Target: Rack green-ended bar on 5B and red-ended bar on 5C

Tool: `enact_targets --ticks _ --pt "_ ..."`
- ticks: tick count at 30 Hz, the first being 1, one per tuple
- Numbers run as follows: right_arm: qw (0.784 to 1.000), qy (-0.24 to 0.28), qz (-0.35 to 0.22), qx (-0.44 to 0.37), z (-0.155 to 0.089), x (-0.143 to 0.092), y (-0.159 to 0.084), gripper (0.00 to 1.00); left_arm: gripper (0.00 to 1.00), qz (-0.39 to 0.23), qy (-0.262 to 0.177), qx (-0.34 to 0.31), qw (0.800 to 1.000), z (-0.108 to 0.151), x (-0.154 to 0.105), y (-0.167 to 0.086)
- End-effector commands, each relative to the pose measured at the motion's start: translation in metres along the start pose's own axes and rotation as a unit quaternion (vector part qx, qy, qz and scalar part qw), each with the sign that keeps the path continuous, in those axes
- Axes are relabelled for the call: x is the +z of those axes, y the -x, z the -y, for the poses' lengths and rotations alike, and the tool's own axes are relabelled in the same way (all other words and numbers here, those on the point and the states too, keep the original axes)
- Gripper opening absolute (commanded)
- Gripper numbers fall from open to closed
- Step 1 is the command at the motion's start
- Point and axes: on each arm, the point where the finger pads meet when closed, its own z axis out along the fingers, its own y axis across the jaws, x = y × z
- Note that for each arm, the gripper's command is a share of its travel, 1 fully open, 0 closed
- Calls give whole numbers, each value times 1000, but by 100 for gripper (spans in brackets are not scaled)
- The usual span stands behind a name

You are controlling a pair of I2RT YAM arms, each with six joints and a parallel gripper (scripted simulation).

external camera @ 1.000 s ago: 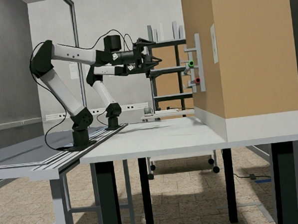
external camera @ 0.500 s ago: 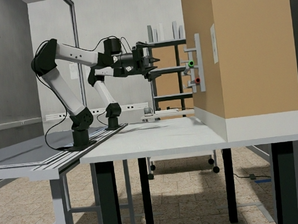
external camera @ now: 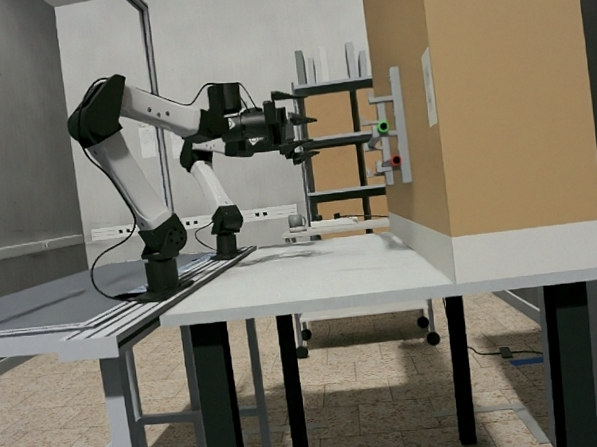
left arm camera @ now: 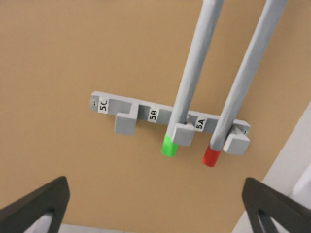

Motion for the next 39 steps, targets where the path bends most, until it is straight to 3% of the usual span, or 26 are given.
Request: enact_targets --ticks 1,13,39 --pt "999 -3 -8 -32 -7 -1 2 100 100 -4 8 27 1000 3 -2 3" --pt "994 -2 -7 -105 -19 -7 20 100 100 -2 9 102 995 13 -10 17" --pt "994 -2 -7 -105 -16 -7 11 100 100 -2 9 102 995 8 -10 8"
